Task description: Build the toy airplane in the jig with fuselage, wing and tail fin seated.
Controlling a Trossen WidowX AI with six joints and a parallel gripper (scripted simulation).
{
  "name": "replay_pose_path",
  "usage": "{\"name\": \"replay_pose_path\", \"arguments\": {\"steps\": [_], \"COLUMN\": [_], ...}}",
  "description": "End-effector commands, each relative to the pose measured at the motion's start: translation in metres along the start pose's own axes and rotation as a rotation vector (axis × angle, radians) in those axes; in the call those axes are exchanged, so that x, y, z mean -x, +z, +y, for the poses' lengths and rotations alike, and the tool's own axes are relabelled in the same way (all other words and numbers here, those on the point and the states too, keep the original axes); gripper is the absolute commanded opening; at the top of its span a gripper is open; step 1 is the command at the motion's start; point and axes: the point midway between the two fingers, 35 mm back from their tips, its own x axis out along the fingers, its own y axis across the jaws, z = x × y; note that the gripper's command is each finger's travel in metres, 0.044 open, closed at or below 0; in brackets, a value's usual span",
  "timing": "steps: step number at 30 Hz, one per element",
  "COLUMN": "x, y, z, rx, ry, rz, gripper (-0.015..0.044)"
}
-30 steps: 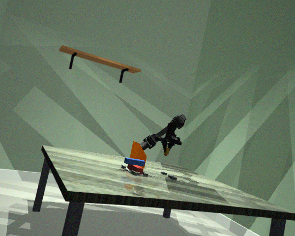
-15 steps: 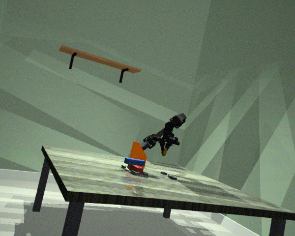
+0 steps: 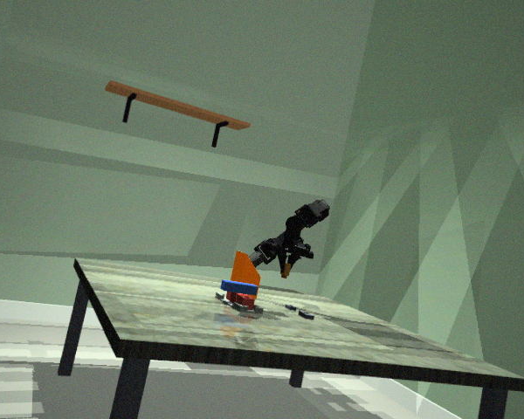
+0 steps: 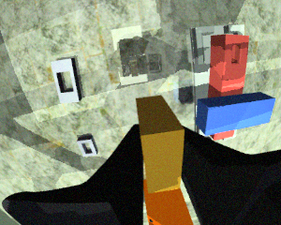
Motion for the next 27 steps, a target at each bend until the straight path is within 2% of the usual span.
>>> {"name": "replay_pose_path", "arguments": {"steps": [1, 27], "x": [-0.002, -0.024], "y": [0.005, 0.027], "z": [-0.012, -0.087], "rx": [0.002, -0.031], "ry": [-0.004, -0.008], "rz": [0.002, 0.007], "gripper": [0.0, 0.0]}}
